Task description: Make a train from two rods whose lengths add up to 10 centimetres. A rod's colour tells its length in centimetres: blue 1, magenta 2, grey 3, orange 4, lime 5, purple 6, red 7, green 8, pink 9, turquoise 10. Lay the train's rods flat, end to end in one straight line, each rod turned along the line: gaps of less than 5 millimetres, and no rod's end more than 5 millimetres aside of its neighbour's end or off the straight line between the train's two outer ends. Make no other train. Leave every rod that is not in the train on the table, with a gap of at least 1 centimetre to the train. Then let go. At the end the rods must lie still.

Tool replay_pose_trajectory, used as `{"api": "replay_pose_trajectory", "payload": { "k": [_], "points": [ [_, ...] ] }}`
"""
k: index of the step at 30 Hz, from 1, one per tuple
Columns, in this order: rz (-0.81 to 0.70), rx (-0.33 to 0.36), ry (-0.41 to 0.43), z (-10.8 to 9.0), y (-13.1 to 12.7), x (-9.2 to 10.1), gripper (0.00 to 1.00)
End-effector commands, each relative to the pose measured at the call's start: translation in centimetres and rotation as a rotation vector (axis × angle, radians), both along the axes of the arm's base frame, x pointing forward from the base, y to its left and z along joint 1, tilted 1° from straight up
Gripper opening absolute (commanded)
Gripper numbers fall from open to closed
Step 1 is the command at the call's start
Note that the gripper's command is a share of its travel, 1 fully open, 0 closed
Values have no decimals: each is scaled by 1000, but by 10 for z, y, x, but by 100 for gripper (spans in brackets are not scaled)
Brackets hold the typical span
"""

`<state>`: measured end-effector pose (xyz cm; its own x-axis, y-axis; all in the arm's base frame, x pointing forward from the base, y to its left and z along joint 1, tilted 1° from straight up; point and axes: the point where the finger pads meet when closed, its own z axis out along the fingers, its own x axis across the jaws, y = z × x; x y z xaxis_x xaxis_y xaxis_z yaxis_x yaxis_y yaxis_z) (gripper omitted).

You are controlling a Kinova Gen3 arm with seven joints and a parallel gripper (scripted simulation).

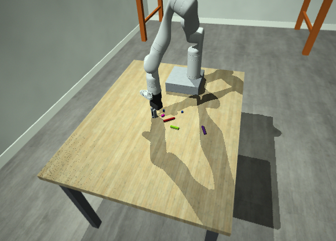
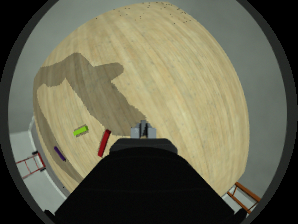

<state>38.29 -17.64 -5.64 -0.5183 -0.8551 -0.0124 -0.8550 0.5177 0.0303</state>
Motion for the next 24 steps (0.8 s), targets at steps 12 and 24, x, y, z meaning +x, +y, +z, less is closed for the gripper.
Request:
{"api": "replay_pose_trajectory", "payload": {
  "k": [12, 24],
  "points": [
    [2, -7, -11, 52, -4, 6, 24],
    [2, -7, -10, 99, -4, 7, 24]
  ]
}}
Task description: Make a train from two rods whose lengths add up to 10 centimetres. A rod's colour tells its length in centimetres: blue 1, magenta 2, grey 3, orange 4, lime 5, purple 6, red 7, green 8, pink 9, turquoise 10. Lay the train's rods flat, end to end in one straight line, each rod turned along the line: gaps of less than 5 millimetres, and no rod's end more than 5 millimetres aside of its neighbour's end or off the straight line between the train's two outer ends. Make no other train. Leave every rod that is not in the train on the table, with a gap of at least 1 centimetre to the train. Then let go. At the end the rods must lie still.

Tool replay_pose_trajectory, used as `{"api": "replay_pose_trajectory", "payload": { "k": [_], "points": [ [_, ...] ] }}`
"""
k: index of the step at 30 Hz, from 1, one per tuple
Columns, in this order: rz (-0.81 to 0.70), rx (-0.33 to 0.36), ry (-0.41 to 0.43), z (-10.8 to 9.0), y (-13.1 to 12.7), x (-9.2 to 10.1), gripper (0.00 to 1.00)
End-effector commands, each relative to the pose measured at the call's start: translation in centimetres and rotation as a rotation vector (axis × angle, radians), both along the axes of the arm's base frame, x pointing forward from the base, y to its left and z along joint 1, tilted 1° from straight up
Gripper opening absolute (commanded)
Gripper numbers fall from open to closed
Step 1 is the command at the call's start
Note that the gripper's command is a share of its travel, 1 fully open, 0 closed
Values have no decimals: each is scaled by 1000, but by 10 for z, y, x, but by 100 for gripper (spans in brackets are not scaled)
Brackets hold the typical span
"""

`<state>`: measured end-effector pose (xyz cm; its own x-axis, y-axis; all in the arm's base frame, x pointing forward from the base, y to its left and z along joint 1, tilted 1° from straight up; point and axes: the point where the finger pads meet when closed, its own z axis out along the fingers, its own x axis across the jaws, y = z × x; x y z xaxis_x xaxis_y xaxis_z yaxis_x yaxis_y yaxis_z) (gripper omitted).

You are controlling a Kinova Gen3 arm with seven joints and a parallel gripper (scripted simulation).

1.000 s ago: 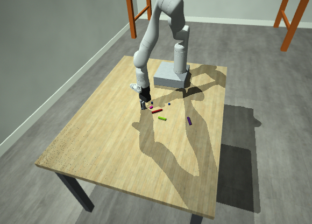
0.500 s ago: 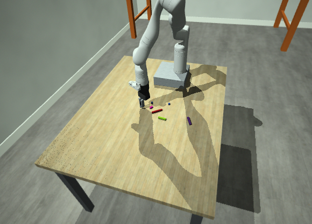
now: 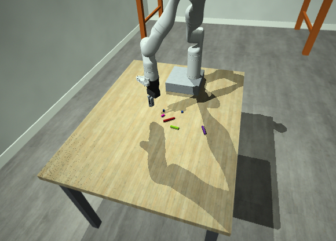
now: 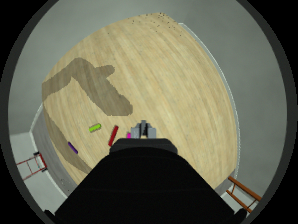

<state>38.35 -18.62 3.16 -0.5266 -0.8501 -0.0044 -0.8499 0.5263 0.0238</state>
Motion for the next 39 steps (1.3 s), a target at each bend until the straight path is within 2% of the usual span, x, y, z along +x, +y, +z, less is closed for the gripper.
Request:
{"api": "replay_pose_trajectory", "payload": {
  "k": [1, 15, 19, 23, 25, 32, 39],
  "points": [
    [12, 4, -9, 12, 5, 6, 24],
    [7, 6, -5, 12, 8, 4, 24],
    [-7, 6, -3, 12, 17, 5, 24],
    [-35, 6, -1, 12, 37, 9, 24],
    [-35, 6, -1, 12, 37, 9, 24],
    [-120, 3, 2, 12, 96, 14, 24],
    [-216, 1, 5, 14, 161, 8, 24]
  ]
}}
